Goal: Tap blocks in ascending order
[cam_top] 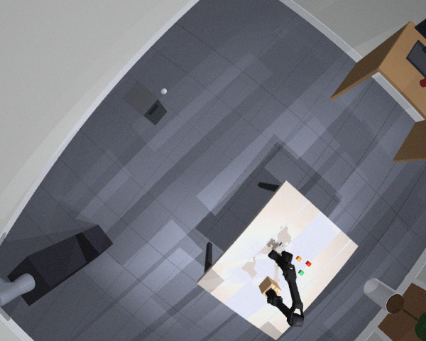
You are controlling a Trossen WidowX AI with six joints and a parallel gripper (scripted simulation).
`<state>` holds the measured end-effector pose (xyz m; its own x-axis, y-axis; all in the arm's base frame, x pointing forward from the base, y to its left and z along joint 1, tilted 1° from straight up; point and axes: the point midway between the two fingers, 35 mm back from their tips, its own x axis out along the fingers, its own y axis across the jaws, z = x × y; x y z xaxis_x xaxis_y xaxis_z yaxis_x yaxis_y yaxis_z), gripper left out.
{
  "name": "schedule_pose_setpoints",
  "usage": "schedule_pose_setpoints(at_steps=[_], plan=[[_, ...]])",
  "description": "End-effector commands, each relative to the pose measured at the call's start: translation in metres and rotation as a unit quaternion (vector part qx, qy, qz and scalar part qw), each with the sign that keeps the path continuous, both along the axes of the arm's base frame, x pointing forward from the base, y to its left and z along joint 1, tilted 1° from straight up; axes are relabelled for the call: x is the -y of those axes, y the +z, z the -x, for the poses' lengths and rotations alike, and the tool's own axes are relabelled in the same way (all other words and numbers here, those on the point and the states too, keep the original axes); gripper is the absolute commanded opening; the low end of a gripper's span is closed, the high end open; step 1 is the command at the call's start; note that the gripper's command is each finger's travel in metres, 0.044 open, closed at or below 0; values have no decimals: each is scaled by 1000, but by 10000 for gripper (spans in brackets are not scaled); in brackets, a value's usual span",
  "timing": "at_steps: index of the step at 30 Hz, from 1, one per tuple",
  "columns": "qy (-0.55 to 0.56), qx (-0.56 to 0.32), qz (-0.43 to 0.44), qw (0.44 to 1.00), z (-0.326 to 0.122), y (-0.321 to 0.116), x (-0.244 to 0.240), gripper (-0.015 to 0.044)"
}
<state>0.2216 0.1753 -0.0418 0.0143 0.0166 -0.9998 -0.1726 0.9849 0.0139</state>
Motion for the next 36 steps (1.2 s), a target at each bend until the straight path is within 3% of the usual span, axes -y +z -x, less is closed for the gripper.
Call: schedule_pose_setpoints(at_steps=[1, 15, 20, 26, 36], plan=[[-2, -4, 3, 1000, 2, -6, 1, 20], [-2, -4, 3, 1000, 1, 28, 1, 20], [-2, -4, 3, 1000, 1, 102, 2, 20], [-2, -4, 3, 1000, 0, 106, 2, 20], [-2, 0, 3, 1000, -97, 109, -12, 20]])
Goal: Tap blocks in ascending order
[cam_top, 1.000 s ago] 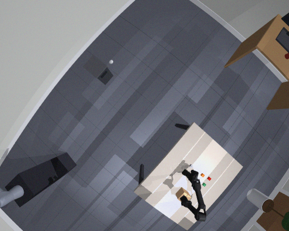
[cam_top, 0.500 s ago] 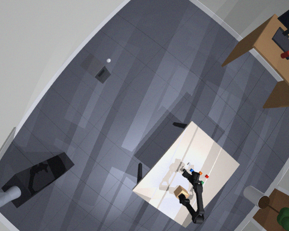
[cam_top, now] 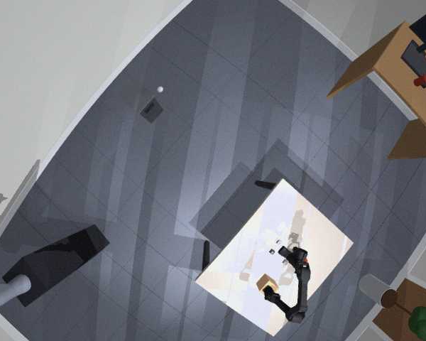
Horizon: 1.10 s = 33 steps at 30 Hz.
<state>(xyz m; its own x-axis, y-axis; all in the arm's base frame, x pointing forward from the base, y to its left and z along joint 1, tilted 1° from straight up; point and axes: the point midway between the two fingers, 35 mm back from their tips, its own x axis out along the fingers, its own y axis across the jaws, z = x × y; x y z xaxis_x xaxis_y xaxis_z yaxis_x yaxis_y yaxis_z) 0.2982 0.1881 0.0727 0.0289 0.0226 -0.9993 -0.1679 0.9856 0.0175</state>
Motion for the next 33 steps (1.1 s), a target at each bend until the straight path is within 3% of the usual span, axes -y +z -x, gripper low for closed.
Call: schedule_pose_setpoints(at_steps=[1, 4, 9, 33], plan=[[1, -7, 6, 1000, -23, -6, 1, 20], [1, -7, 6, 1000, -23, -9, 1, 20], [1, -7, 6, 1000, -24, -84, 0, 20], [1, -7, 6, 1000, -24, -116, 0, 20]])
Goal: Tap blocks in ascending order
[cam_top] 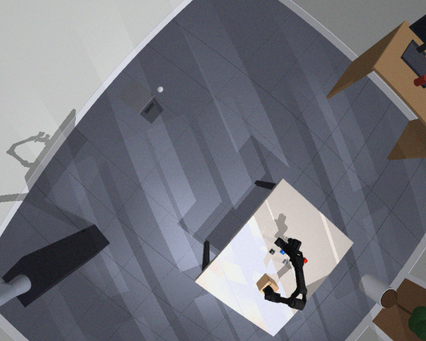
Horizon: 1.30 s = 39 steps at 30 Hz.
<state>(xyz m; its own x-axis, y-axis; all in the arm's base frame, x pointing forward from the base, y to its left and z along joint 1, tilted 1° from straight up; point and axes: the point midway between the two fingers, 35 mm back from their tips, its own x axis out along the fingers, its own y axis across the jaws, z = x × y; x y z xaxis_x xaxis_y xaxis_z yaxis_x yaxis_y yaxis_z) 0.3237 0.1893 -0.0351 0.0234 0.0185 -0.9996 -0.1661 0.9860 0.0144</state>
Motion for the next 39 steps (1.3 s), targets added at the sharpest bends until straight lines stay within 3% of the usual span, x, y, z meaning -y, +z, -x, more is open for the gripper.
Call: schedule_pose_setpoints(at_steps=[1, 9, 12, 18, 23, 29, 39], plan=[[2, -4, 4, 1000, 2, -9, 1, 20], [2, -4, 4, 1000, 2, -9, 1, 20], [1, -4, 4, 1000, 2, 17, 1, 20], [2, -4, 4, 1000, 2, 24, 1, 20], [2, -4, 4, 1000, 2, 98, 2, 20], [2, -4, 4, 1000, 3, 102, 5, 20], [2, -6, 10, 1000, 57, 102, 150, 20]])
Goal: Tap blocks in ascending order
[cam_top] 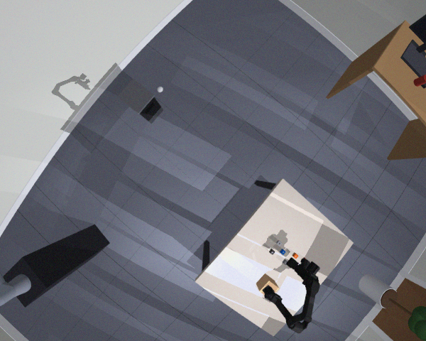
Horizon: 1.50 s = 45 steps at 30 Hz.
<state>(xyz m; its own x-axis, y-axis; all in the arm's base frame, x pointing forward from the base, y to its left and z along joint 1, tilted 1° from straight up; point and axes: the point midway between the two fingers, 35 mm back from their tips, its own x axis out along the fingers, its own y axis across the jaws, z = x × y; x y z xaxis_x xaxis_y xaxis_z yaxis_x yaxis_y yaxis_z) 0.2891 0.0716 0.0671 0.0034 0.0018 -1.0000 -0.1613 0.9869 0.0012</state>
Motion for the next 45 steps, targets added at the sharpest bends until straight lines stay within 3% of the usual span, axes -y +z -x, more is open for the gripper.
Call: schedule_pose_setpoints(at_steps=[1, 6, 10, 12, 36, 42, 45], plan=[[4, 3, 3, 1000, 31, -2, 42, 20], [4, 3, 3, 1000, 36, -7, 49, 20], [4, 3, 3, 1000, 35, -72, 49, 20], [4, 3, 3, 1000, 37, -85, 50, 20], [4, 3, 3, 1000, 37, -115, 50, 20], [4, 3, 3, 1000, 37, -115, 50, 20], [3, 4, 3, 1000, 36, -94, 50, 20]])
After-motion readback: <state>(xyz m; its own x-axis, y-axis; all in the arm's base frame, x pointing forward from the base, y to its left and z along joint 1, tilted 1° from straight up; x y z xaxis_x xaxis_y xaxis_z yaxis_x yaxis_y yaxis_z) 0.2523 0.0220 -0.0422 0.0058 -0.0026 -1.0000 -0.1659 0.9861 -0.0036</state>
